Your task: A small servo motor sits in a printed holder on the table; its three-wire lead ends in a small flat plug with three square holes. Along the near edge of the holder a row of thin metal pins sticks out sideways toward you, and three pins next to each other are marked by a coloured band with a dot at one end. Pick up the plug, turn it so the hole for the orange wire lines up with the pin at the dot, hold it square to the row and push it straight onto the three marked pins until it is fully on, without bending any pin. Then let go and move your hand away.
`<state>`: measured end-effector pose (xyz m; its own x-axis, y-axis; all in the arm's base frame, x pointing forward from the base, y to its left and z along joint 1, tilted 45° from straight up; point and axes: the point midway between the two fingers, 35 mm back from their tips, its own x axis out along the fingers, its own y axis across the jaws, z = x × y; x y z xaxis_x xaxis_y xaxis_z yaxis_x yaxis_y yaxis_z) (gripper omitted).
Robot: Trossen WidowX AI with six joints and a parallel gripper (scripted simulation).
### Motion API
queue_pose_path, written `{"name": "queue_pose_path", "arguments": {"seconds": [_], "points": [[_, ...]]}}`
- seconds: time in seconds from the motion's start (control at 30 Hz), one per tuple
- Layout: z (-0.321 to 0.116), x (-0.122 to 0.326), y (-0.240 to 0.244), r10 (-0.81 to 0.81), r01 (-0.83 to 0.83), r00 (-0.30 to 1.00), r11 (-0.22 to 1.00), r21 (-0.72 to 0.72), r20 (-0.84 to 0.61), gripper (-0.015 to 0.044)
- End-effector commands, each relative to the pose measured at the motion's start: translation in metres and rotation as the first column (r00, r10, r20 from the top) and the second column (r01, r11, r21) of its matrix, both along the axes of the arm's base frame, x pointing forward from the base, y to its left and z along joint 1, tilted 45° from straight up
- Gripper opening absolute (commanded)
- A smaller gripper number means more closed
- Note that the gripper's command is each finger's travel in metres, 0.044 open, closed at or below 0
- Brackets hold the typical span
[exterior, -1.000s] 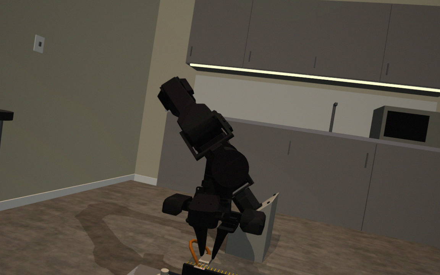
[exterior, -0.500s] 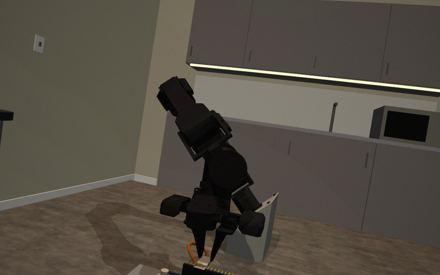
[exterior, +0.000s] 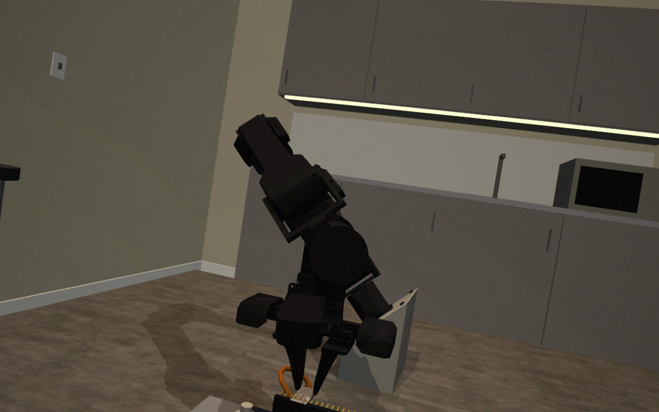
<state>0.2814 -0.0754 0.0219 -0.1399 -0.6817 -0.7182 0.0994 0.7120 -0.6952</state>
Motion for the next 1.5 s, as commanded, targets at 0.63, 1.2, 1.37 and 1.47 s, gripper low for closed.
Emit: {"name": "queue_pose_path", "arguments": {"seconds": [0.63, 1.2, 1.37, 1.47], "points": [[0.041, 0.011, 0.039, 0.004, -0.004, 1.0, 1.0, -0.003, -0.002, 0.044], [0.041, 0.011, 0.039, 0.004, -0.004, 1.0, 1.0, -0.003, -0.002, 0.044], [0.041, 0.011, 0.039, 0.004, -0.004, 1.0, 1.0, -0.003, -0.002, 0.044], [0.041, 0.011, 0.039, 0.004, -0.004, 1.0, 1.0, -0.003, -0.002, 0.044]]}}
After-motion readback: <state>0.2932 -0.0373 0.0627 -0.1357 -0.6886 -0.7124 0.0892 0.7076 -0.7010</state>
